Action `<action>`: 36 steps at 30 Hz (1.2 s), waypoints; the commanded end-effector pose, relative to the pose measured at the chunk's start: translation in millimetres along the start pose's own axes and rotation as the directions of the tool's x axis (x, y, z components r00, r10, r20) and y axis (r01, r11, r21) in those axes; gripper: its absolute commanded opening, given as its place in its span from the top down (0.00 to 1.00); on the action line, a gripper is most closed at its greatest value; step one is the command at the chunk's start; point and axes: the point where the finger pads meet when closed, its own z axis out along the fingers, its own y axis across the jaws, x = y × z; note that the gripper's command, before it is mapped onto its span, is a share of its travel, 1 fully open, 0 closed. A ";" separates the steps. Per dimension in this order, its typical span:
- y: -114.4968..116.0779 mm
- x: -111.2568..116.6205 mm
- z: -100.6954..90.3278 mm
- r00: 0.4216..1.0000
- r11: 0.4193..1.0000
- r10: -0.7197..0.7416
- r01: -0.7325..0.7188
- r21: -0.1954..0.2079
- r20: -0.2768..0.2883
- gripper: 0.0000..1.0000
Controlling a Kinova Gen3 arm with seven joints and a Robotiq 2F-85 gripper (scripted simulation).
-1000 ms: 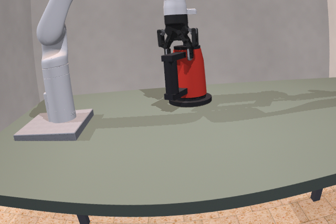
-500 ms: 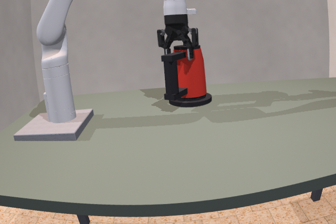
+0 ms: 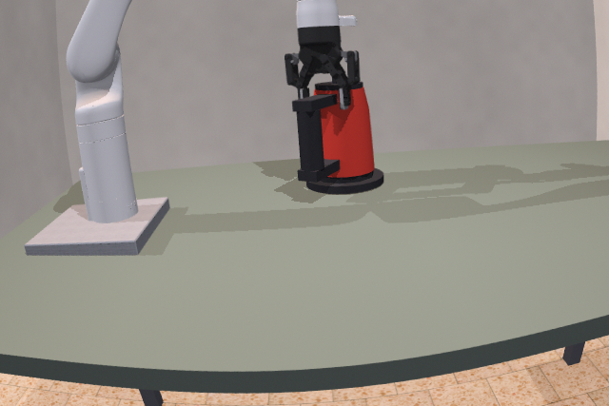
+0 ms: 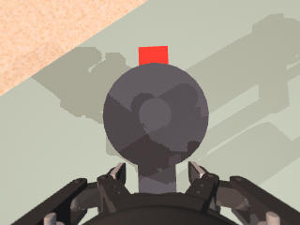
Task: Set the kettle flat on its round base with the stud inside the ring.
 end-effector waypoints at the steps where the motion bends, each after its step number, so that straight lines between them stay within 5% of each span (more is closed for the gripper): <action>1: 0.3 0.3 -0.6 1.000 1.000 0.000 0.000 -0.001 -0.001 0.20; 16: 0.3 0.3 -15.8 1.000 1.000 0.000 0.000 -0.001 -0.001 0.20; 36: 0.2 0.2 -110.2 1.000 1.000 0.000 0.000 -0.001 -0.001 0.20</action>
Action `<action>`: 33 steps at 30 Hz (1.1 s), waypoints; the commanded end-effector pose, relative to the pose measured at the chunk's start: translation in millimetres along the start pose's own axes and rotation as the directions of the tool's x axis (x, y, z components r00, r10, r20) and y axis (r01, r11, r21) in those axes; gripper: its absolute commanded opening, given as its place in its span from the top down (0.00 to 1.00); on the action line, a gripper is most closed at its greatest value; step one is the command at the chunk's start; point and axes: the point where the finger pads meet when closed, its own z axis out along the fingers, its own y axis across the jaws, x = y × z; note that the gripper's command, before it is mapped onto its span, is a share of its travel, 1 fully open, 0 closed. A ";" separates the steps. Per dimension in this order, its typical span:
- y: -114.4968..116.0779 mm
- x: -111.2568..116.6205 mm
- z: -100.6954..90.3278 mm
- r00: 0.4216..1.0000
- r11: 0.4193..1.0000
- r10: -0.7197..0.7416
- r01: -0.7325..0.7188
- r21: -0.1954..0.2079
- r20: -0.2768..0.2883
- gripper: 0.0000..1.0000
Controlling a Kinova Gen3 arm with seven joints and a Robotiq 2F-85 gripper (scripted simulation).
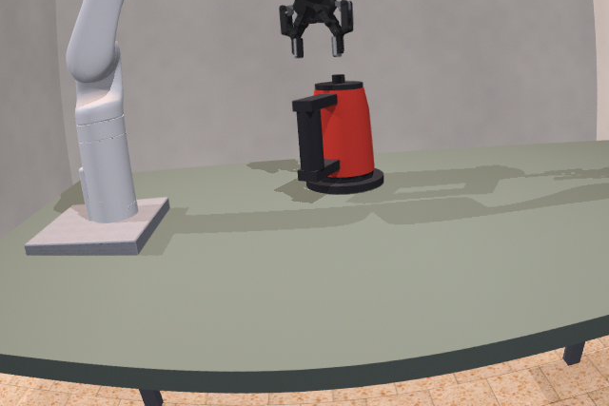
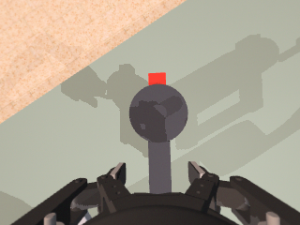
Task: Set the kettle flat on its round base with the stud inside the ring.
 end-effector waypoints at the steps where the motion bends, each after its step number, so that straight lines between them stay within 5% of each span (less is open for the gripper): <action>1: 3.6 3.7 -21.0 1.000 1.000 0.001 -0.001 -0.017 -0.018 0.20; 9: 3.0 3.1 -54.2 1.000 1.000 0.001 -0.001 -0.017 -0.018 0.20; 33: 2.8 2.9 -66.0 1.000 1.000 0.001 -0.001 -0.017 -0.018 0.20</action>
